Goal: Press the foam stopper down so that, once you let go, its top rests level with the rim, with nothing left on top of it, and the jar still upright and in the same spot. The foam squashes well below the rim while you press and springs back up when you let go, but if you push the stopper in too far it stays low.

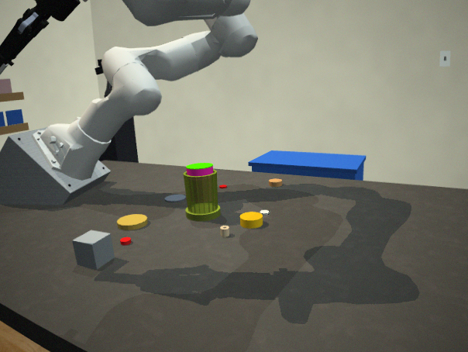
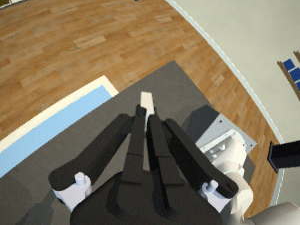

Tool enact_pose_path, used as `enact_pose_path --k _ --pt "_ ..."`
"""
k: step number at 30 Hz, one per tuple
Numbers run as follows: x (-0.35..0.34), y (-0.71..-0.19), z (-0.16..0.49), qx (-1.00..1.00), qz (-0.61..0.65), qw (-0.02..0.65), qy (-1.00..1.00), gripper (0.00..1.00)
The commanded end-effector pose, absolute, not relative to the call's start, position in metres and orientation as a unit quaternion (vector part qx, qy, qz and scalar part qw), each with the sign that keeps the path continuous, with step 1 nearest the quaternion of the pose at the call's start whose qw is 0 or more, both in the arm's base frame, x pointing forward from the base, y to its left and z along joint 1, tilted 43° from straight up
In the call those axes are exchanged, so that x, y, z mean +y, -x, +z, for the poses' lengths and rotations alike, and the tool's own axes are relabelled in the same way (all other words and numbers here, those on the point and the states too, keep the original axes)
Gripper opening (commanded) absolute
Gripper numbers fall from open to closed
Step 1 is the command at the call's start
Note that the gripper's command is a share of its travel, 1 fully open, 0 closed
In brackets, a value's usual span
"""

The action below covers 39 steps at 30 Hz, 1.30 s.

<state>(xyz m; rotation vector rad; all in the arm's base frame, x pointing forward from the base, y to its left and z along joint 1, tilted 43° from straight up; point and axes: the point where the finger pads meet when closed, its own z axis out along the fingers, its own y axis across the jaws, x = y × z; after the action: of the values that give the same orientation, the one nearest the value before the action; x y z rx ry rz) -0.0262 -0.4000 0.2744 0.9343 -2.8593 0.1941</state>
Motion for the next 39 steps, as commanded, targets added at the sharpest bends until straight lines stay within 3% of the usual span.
enact_pose_path --k 1,20,39 --pt "-0.349 -0.021 0.276 -0.936 0.050 -0.002 -0.349 0.00" --pt "-0.231 -0.202 0.328 -0.842 0.127 -0.203 -0.484 0.00" --pt "-0.124 -0.294 0.379 -0.712 0.179 -0.317 -0.600 0.00"
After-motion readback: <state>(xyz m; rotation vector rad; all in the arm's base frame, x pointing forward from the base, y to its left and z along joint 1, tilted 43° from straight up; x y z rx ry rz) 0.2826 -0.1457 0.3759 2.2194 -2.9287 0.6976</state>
